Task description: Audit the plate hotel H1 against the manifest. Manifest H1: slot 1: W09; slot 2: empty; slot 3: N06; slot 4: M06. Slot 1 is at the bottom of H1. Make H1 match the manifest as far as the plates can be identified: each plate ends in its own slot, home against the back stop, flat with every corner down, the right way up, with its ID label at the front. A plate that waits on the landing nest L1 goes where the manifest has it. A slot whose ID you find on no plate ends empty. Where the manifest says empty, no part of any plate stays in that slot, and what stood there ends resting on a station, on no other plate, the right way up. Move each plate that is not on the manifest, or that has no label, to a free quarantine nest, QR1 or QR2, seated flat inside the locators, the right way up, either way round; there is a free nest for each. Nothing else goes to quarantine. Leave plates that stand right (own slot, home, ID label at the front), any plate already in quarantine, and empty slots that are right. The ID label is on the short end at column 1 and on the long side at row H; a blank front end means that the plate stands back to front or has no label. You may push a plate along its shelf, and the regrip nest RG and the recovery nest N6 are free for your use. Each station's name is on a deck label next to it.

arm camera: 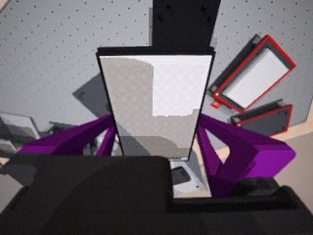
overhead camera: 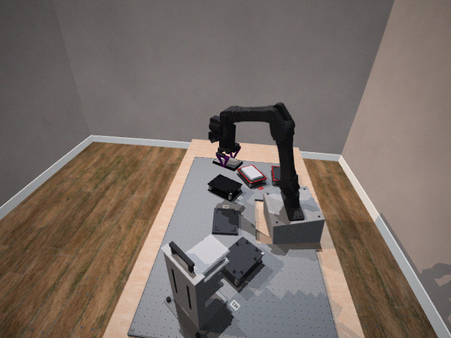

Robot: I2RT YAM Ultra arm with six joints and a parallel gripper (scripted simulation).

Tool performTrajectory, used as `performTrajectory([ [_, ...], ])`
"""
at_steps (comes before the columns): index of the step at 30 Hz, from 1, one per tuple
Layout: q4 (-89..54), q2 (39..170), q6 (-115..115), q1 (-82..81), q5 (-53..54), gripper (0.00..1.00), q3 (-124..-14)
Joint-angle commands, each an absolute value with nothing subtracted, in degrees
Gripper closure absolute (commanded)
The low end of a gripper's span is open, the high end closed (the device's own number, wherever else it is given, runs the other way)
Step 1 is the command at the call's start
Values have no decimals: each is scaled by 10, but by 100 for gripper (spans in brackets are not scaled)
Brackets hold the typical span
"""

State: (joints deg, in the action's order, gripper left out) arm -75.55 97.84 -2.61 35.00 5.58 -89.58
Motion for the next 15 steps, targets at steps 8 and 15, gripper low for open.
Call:
performTrajectory([
  [8,-753,965,7,397,63,14,-891],
  [15,-752,967,30,440,67,14,-888],
])
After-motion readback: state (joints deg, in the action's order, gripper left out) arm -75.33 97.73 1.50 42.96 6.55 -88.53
